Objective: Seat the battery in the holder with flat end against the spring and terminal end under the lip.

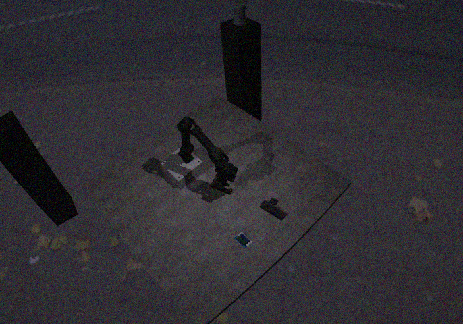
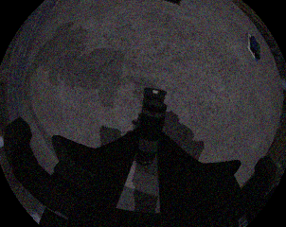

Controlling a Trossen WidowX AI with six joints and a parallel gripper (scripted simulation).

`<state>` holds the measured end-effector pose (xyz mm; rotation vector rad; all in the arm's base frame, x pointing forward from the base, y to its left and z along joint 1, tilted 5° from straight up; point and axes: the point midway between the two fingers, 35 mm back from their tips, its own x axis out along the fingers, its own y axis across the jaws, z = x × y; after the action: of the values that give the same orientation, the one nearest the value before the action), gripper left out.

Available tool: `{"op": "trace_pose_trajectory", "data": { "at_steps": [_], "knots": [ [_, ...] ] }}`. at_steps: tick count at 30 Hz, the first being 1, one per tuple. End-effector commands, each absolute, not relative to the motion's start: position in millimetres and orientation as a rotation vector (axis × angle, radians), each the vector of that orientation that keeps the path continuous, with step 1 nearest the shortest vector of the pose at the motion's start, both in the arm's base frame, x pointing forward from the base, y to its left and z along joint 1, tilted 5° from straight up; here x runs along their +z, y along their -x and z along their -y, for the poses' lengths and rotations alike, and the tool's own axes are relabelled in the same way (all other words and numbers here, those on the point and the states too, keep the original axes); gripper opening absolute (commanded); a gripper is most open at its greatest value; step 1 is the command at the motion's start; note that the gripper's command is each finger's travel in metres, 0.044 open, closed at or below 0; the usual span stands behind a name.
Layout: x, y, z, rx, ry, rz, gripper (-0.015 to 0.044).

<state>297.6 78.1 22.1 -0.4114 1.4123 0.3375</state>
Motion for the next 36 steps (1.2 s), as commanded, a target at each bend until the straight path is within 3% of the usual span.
{"op": "trace_pose_trajectory", "data": {
  "at_steps": [1, 36],
  "knots": [
    [14, -299, -79, 0.352, 0.4, -1.361, 0.006],
    [-17, -302, -76, 0.384, 0.34, -1.111, 0.006]
  ]
}}
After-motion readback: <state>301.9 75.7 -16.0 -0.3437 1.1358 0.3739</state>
